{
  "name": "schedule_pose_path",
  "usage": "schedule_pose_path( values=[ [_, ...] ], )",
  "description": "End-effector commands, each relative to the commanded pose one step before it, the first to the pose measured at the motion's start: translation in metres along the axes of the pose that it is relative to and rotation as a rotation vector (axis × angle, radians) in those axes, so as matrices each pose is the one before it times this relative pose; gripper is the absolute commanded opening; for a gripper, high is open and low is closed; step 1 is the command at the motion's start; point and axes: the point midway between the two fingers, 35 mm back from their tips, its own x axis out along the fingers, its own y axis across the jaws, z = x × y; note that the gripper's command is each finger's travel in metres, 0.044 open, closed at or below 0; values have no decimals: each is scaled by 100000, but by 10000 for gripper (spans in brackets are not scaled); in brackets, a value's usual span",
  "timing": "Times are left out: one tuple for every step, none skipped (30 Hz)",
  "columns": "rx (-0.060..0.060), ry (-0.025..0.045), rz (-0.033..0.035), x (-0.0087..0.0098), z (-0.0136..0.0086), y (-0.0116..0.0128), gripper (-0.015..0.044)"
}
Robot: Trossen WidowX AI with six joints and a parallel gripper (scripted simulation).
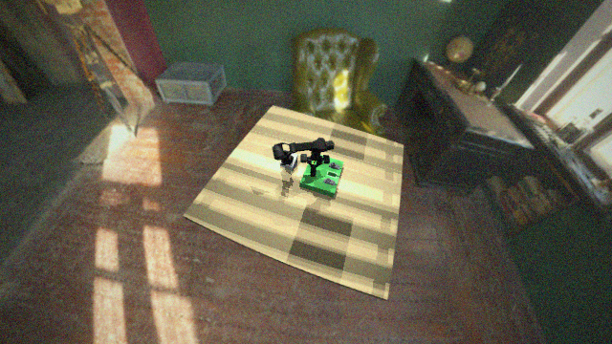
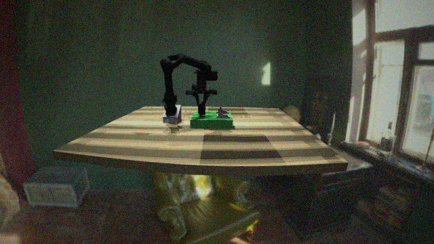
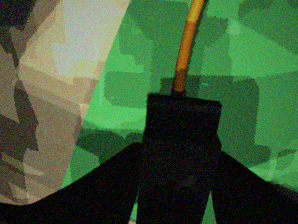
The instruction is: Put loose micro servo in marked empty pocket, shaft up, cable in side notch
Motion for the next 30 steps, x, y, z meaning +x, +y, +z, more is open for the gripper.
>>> schedule_pose_path(
  values=[
    [472, -510, -1123, -1498, -126, 140, 0],
    [1, 1, -1, 0, -25, -17, 0],
    [2, 2, -1, 0, -30, -25, 0],
    [1, 2, 0, 0, -38, -12, 0],
    [0, 2, 1, 0, -43, 9, 0],
    [-1, 3, 2, 0, -42, 26, 0],
    [-2, 2, 3, 0, -36, 40, 0],
    [-2, 2, 3, 0, -32, 42, 0],
    [-1, 2, 2, 0, -30, 29, 0],
    [4, 0, -5, -1, -27, -73, 0],
    [7, 1, -9, -2, -49, -132, 0],
    [10, 2, -13, -2, -73, -196, 0],
    [14, 3, -17, -3, -101, -268, 0],
    [17, 7, -17, 2, -116, -302, 0],
    [18, 4, -21, -3, -128, -340, 0],
    [22, 9, -21, 3, -147, -381, 0],
    [23, 10, -23, 2, -159, -412, 0],
    [21, 3, -28, -12, -158, -429, 0],
    [23, 8, -25, -5, -163, -432, 0],
    [19, 9, -18, 2, -132, -343, 0],
    [12, 7, -10, 4, -81, -208, 0],
    [4, 3, -3, 2, -27, -70, 0],
    [0, 0, 0, 0, 0, 0, 0],
    [0, -5, -3, 0, 93, -32, 0],
    [1, -9, -5, 0, 168, -58, 0],
    [0, -17, -10, -1, 248, -89, 0],
    [1, -22, -13, -2, 340, -120, 0],
    [2, -19, -11, 0, 381, -128, 0],
    [1, -28, -16, -2, 425, -150, 0],
    [4, -24, -13, 0, 480, -161, 0]
  ],
)
